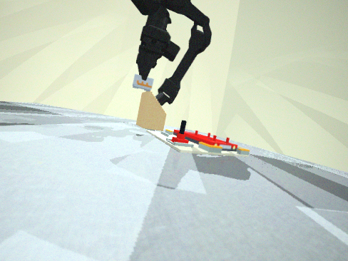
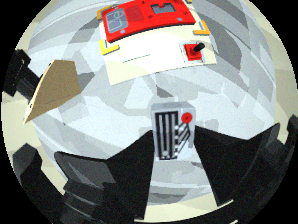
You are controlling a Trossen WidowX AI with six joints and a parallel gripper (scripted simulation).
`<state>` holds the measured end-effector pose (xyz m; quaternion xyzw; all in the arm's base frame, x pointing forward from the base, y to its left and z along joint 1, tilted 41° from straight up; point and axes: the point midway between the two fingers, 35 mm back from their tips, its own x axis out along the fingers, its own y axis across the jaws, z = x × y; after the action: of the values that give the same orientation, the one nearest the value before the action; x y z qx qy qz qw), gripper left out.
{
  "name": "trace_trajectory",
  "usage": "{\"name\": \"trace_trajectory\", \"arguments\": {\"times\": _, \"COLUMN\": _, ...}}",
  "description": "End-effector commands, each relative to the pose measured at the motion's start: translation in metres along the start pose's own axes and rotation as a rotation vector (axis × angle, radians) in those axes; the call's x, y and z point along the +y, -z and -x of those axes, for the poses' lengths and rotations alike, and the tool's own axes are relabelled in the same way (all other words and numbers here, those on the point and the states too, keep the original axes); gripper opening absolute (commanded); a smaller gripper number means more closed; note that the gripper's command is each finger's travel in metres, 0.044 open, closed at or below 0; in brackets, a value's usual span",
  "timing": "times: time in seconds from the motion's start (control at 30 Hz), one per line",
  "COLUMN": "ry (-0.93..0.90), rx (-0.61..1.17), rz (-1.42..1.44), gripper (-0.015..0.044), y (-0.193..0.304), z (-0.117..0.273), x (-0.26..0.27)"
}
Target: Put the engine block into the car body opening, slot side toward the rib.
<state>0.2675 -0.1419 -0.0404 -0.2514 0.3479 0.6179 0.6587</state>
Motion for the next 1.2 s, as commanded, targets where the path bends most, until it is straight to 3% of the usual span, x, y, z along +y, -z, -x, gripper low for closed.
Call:
{"name": "trace_trajectory", "arguments": {"times": 0.0, "ry": -0.001, "rx": 0.005, "rz": -0.052, "gripper": 0.0000, "y": -0.010, "z": -0.003, "x": -0.005}}
{"name": "trace_trajectory", "arguments": {"times": 1.17, "ry": 0.023, "rx": 0.024, "rz": -0.684, "gripper": 0.0000, "y": -0.106, "z": -0.033, "x": -0.038}}
